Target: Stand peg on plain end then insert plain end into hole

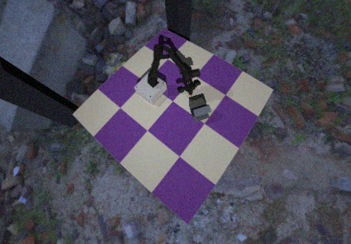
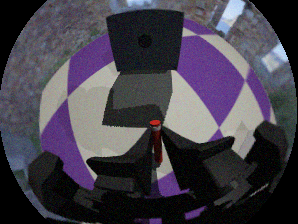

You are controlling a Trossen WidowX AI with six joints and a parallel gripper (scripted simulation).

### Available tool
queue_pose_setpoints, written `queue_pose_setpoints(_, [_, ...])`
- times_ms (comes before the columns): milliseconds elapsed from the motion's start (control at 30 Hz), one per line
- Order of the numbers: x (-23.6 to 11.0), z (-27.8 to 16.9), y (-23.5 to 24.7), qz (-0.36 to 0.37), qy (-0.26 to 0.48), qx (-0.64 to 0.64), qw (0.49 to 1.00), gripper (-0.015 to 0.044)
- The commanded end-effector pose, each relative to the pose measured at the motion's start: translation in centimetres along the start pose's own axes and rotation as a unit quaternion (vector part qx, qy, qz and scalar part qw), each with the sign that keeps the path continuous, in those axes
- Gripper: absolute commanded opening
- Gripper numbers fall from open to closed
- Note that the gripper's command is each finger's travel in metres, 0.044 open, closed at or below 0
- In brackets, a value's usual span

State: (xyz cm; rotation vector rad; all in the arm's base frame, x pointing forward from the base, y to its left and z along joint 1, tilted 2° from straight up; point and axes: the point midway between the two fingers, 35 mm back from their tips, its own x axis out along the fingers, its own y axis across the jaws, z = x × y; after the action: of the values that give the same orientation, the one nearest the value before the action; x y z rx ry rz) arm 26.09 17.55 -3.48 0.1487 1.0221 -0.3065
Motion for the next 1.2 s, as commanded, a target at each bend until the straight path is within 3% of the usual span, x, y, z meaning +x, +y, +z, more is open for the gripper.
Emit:
queue_pose_setpoints(0, [-0.4,0.0,0.0,0.001,-0.022,0.004,1.000,0.0049])
queue_pose_setpoints(1167, [-2.2,-1.6,0.0,0.000,-0.171,0.005,0.985,0.0049])
